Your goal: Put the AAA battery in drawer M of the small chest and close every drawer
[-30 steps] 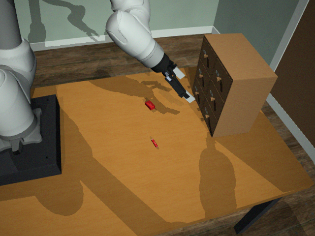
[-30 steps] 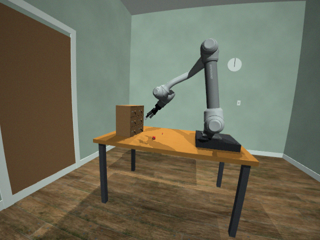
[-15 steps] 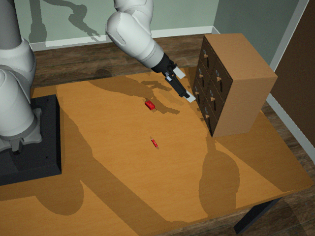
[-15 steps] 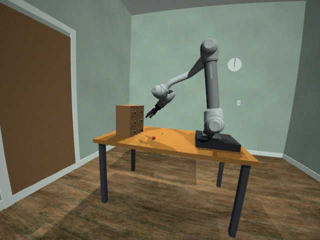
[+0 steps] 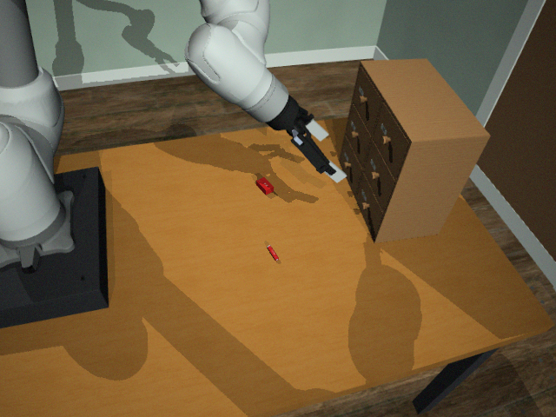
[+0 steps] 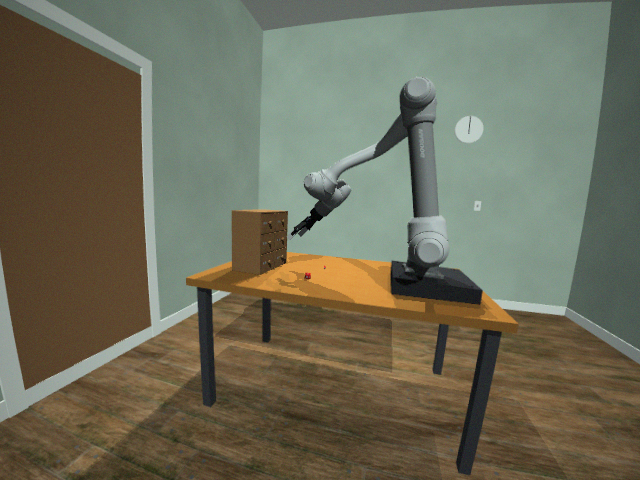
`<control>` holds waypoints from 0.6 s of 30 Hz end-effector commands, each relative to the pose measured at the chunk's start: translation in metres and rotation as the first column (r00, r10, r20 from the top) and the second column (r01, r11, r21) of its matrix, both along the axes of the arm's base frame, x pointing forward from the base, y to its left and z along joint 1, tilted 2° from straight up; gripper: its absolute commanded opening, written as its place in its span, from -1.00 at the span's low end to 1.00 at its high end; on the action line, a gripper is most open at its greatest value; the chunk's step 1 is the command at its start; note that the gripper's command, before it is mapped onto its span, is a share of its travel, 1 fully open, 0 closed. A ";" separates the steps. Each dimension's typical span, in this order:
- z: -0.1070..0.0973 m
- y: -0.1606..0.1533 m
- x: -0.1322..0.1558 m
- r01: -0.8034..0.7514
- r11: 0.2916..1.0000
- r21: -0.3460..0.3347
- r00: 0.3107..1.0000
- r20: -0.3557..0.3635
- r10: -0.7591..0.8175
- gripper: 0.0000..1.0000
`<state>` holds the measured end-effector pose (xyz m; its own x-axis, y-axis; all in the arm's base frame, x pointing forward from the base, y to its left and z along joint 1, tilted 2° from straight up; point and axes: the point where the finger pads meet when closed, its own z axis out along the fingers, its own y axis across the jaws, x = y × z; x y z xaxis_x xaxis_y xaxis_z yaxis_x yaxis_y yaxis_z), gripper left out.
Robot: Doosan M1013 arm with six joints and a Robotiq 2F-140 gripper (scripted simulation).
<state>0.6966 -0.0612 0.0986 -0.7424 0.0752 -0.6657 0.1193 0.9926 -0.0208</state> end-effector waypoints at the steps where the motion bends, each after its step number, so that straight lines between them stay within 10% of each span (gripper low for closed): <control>1: -0.001 -0.002 0.000 -0.014 1.000 0.014 1.000 0.014 0.014 1.00; 18: -0.012 -0.005 0.009 -0.011 1.000 -0.005 0.991 0.132 0.012 1.00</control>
<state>0.7020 -0.0646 0.0908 -0.6893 0.0671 -0.7214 0.1328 0.9905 -0.0348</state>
